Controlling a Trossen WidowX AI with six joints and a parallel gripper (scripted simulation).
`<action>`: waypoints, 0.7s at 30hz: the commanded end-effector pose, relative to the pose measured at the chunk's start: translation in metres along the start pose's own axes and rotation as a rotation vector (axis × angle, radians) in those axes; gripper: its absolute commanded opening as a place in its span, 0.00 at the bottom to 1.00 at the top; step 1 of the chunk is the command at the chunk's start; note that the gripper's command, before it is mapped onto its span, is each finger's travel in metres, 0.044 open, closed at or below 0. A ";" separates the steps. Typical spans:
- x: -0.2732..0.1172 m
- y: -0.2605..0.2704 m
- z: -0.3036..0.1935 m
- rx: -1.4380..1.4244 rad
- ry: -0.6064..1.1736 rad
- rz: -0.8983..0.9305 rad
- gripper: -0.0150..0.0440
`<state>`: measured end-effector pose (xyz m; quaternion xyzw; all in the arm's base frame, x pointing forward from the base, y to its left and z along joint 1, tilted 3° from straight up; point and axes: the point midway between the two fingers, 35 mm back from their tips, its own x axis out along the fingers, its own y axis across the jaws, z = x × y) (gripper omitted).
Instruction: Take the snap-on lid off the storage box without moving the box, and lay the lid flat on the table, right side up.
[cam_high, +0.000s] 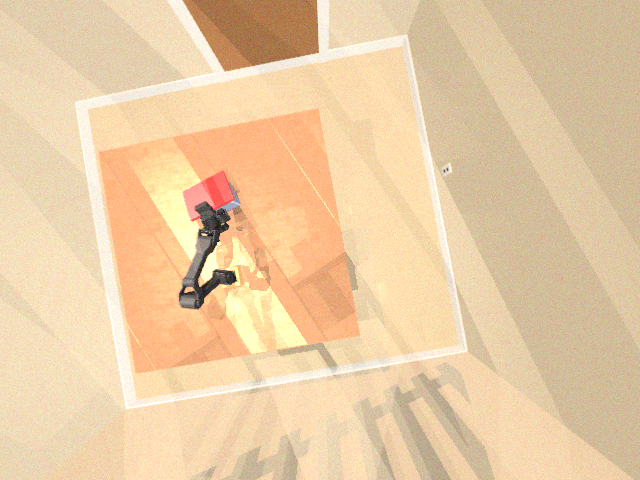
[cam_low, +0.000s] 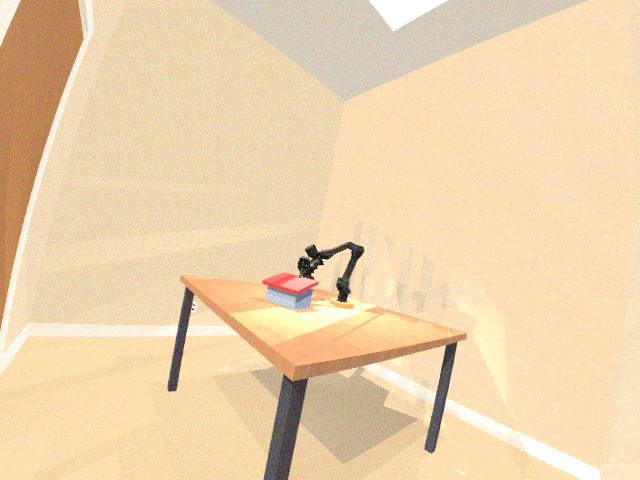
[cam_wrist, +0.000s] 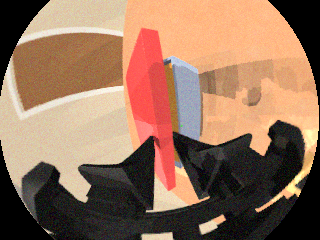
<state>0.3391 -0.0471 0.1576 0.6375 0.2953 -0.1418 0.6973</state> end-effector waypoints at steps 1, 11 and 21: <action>-0.003 0.007 0.001 0.002 -0.005 0.004 0.25; -0.007 0.021 0.001 0.002 -0.005 0.005 0.25; -0.009 0.037 0.001 0.002 -0.005 0.005 0.25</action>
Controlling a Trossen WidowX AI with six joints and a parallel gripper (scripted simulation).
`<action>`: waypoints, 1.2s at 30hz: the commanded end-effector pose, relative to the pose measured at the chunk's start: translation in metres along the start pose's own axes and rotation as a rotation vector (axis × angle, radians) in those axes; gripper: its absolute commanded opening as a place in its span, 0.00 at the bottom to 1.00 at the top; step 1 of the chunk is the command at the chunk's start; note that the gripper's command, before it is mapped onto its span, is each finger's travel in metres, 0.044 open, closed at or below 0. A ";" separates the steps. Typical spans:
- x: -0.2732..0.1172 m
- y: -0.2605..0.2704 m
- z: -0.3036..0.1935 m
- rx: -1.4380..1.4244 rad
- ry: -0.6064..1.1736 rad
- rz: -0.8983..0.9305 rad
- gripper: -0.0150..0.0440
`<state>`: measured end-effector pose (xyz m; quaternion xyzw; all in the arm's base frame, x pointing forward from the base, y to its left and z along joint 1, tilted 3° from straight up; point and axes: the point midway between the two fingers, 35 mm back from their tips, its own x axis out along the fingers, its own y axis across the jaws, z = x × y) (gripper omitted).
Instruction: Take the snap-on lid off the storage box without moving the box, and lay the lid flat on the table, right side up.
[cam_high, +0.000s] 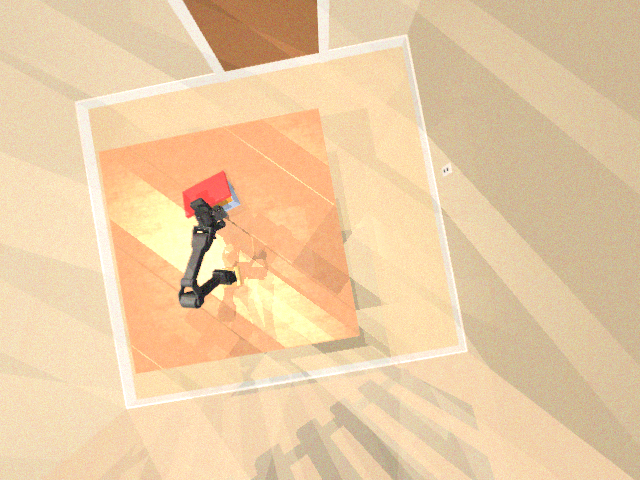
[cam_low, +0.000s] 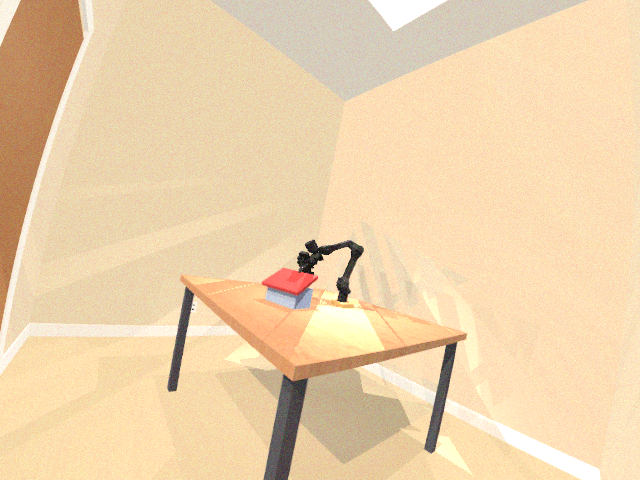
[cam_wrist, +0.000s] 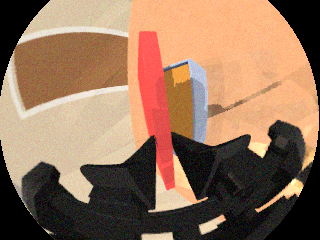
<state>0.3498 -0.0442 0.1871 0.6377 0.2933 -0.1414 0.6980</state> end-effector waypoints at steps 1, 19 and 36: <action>-0.001 0.008 0.001 0.003 -0.002 0.002 0.25; -0.001 0.039 0.001 0.003 -0.002 0.004 0.25; -0.014 0.057 0.001 0.003 -0.002 0.004 0.25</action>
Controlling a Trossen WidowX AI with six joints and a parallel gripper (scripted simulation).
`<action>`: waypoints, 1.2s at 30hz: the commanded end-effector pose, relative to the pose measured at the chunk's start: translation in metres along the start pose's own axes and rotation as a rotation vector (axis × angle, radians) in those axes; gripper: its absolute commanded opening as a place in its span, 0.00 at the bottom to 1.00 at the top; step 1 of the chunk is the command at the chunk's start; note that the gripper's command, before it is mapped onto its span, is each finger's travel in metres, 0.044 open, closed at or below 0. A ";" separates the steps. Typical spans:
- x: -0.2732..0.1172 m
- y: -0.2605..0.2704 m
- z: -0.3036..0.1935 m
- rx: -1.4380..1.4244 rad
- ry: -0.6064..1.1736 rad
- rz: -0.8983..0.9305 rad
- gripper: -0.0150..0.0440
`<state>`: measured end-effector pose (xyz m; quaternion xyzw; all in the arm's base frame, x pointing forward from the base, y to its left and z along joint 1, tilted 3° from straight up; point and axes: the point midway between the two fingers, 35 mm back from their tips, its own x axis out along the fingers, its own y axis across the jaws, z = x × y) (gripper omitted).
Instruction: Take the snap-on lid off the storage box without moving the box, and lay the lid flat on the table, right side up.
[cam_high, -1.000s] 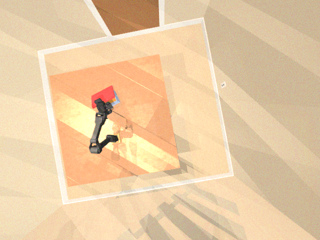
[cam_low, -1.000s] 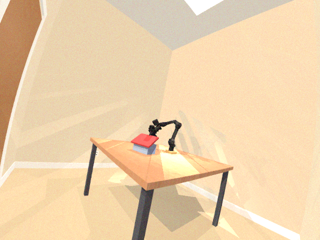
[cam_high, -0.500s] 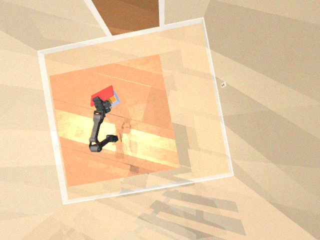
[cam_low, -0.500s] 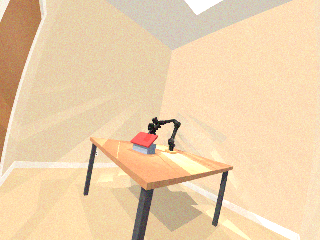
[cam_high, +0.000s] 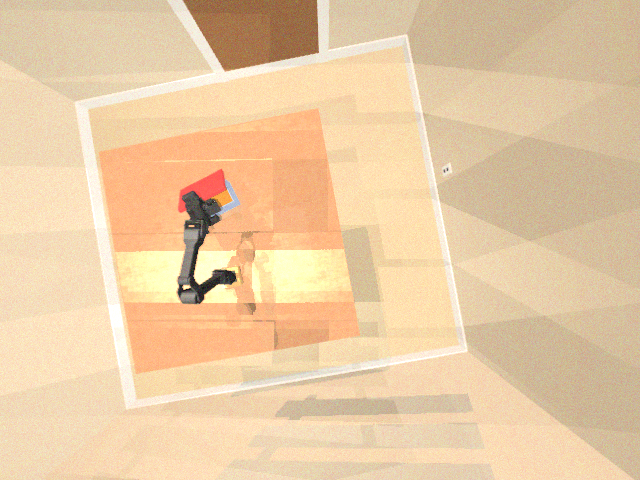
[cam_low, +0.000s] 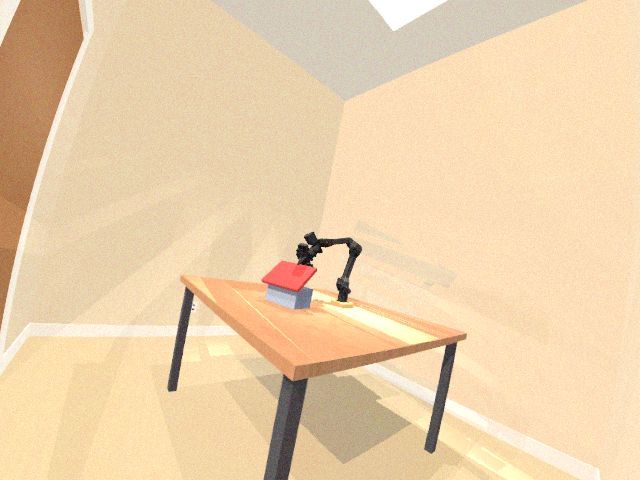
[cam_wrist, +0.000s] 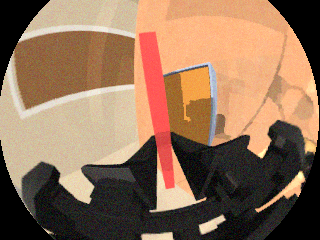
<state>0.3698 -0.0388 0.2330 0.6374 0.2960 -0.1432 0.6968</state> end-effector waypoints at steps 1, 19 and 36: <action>-0.005 0.008 0.001 0.001 -0.004 0.011 0.25; -0.020 0.025 0.001 0.001 -0.004 0.011 0.25; -0.019 0.017 -0.030 0.004 -0.002 0.011 0.25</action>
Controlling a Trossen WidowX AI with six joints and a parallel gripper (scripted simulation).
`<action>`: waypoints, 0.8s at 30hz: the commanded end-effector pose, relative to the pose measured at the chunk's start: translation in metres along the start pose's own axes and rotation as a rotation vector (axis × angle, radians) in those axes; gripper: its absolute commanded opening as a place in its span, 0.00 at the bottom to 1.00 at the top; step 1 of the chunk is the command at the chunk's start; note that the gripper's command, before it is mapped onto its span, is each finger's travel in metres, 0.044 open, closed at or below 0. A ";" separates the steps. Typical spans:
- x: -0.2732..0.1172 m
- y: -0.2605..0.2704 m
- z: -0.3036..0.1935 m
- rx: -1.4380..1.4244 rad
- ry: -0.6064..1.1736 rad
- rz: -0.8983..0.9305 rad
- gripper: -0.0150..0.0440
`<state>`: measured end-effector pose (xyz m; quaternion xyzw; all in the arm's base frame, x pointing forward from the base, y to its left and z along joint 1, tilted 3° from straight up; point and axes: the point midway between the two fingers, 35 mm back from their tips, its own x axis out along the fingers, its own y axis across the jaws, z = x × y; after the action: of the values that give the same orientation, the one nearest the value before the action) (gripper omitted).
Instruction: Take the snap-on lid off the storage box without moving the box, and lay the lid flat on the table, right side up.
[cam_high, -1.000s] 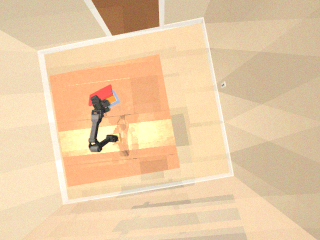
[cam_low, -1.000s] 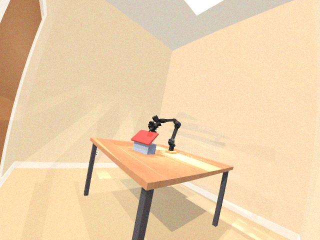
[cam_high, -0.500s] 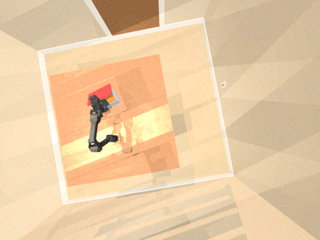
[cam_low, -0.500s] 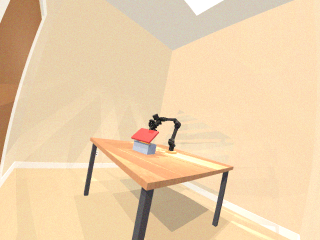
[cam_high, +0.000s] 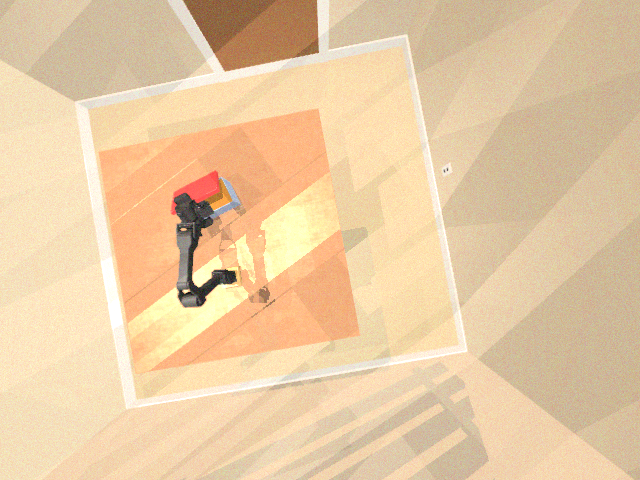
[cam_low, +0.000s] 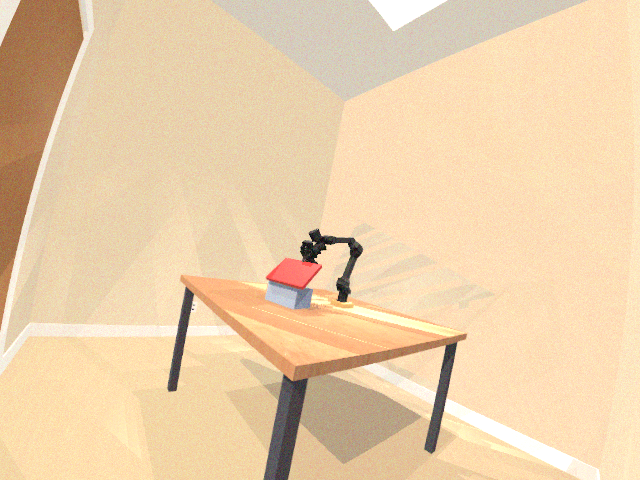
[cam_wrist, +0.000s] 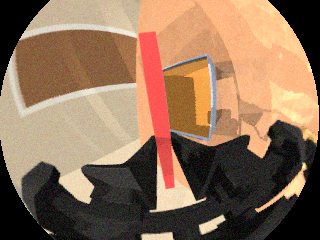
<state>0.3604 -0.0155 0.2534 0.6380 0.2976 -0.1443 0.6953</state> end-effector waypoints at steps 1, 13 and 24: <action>-0.004 0.002 -0.008 0.001 -0.004 0.014 0.25; -0.006 0.000 -0.031 0.004 -0.002 0.014 0.25; -0.008 -0.001 -0.053 0.006 0.000 0.014 0.25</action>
<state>0.3440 0.0297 0.2522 0.6388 0.2991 -0.1446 0.6940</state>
